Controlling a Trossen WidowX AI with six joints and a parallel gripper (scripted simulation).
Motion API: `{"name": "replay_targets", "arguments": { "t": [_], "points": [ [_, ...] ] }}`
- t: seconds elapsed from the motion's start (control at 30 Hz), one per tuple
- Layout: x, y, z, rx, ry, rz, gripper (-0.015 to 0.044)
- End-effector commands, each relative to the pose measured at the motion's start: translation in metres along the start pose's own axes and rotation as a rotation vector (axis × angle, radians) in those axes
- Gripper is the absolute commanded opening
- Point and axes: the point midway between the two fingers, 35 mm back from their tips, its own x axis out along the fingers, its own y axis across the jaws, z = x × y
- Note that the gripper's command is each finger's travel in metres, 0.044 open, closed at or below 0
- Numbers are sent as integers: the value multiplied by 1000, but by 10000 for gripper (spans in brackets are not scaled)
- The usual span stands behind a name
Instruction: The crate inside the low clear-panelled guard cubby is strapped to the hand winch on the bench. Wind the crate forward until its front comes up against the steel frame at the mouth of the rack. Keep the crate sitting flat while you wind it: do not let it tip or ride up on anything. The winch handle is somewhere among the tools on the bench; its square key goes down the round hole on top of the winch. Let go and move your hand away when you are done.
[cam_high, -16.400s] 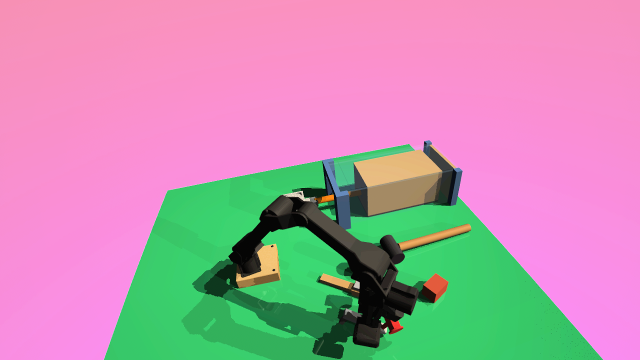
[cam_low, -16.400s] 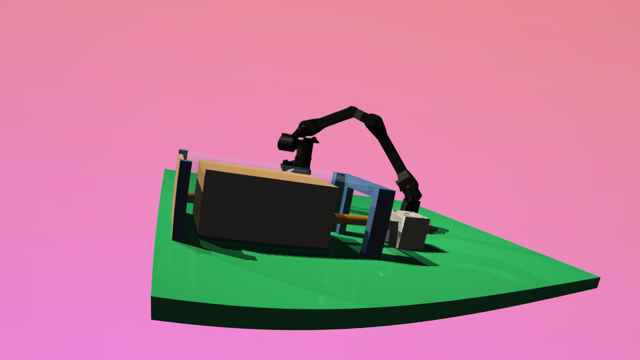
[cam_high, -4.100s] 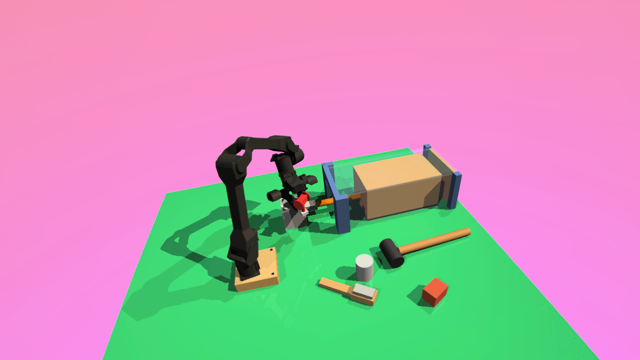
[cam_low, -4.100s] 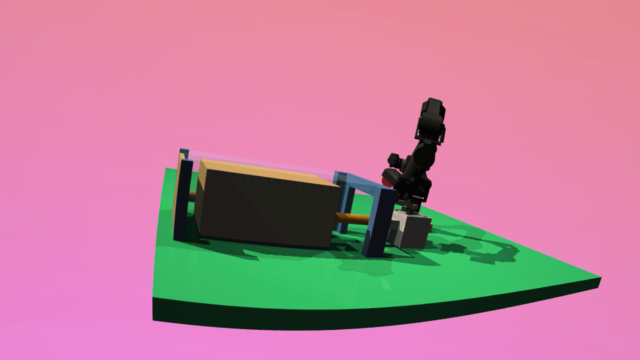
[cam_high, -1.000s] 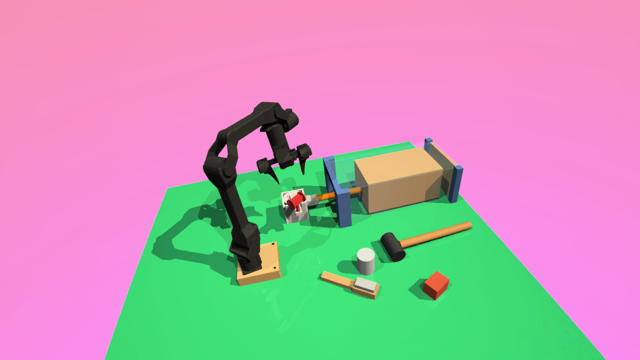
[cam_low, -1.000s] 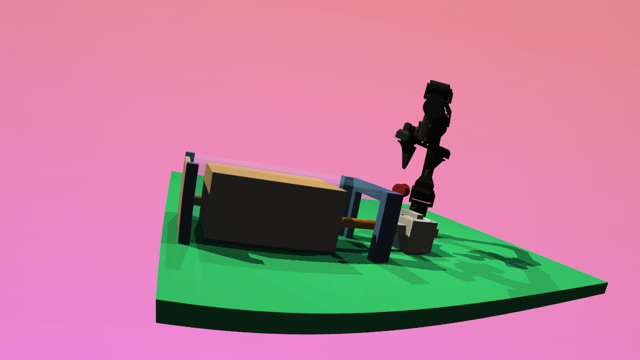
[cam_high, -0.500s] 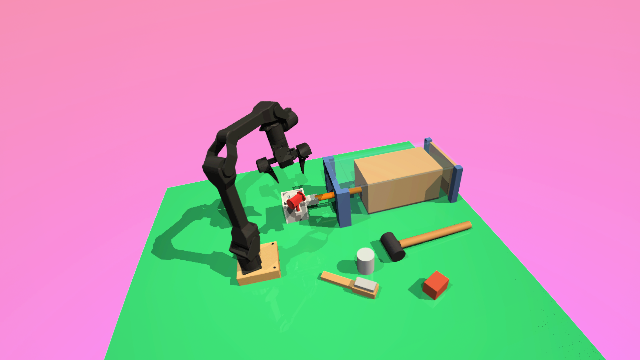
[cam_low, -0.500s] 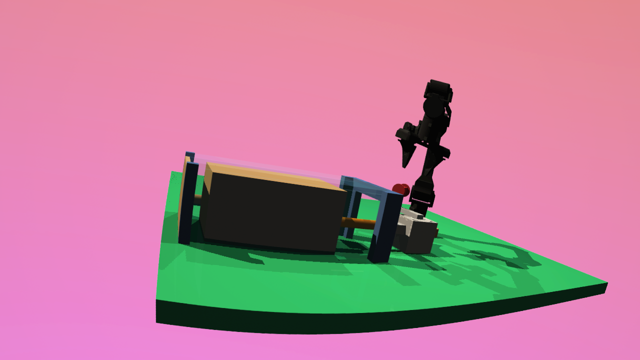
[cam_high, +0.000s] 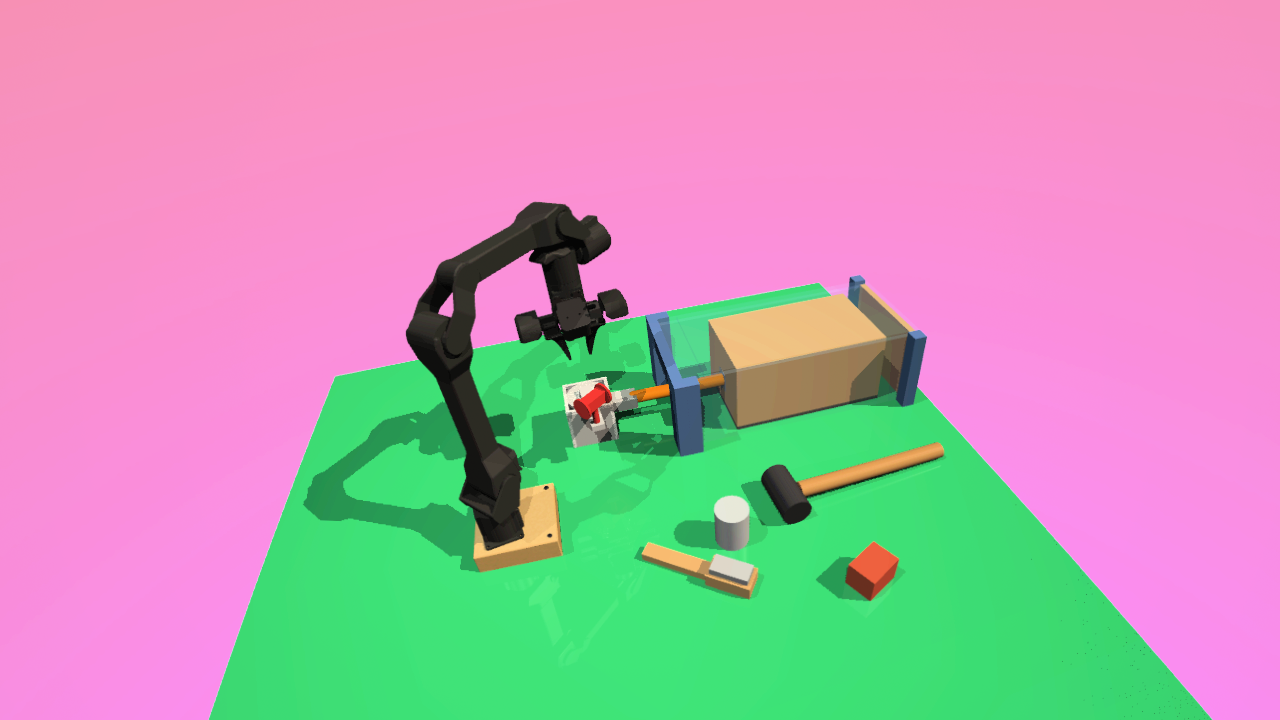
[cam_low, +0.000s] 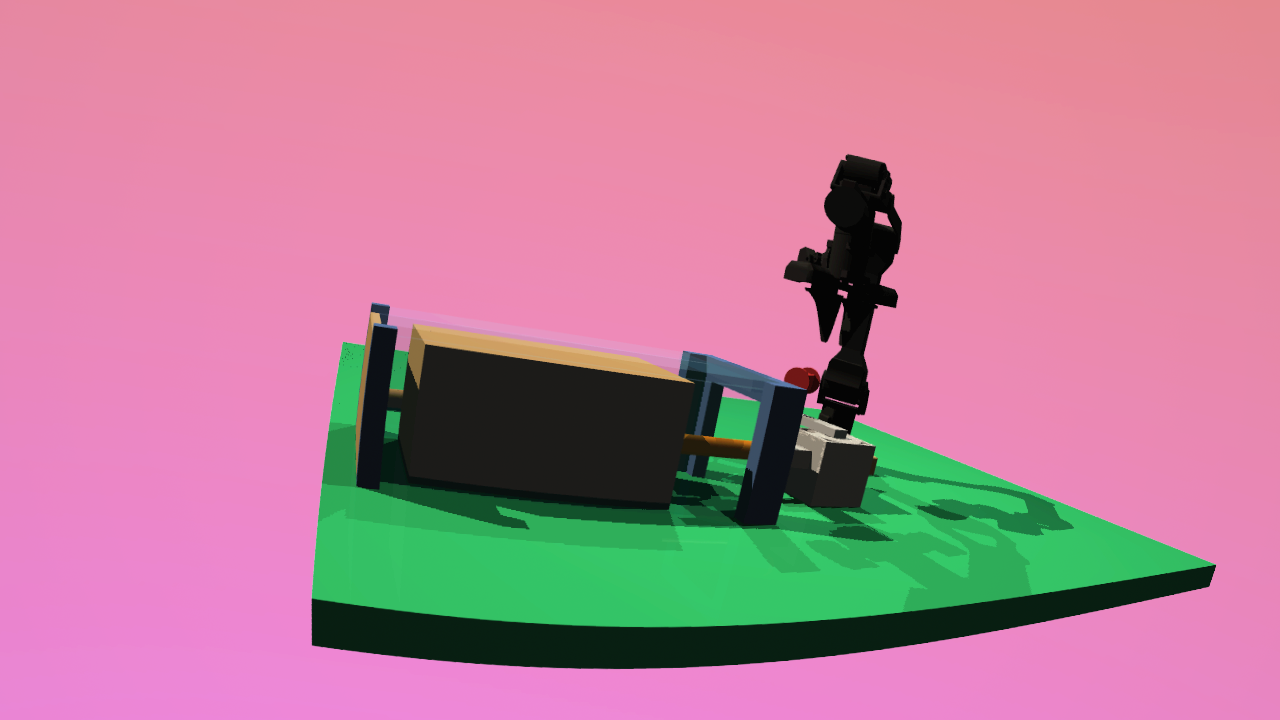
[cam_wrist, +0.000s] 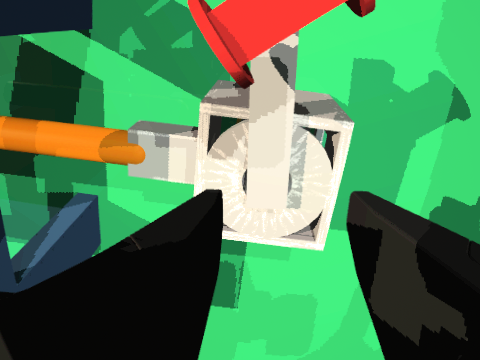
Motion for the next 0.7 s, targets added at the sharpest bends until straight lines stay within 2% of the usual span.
{"name": "replay_targets", "arguments": {
  "t": [0.0,0.07,0.67],
  "points": [
    [-1,-1,0,-4,13,-9,46],
    [-1,-1,0,-4,13,-9,0],
    [-1,0,1,-4,13,-9,0]
  ]
}}
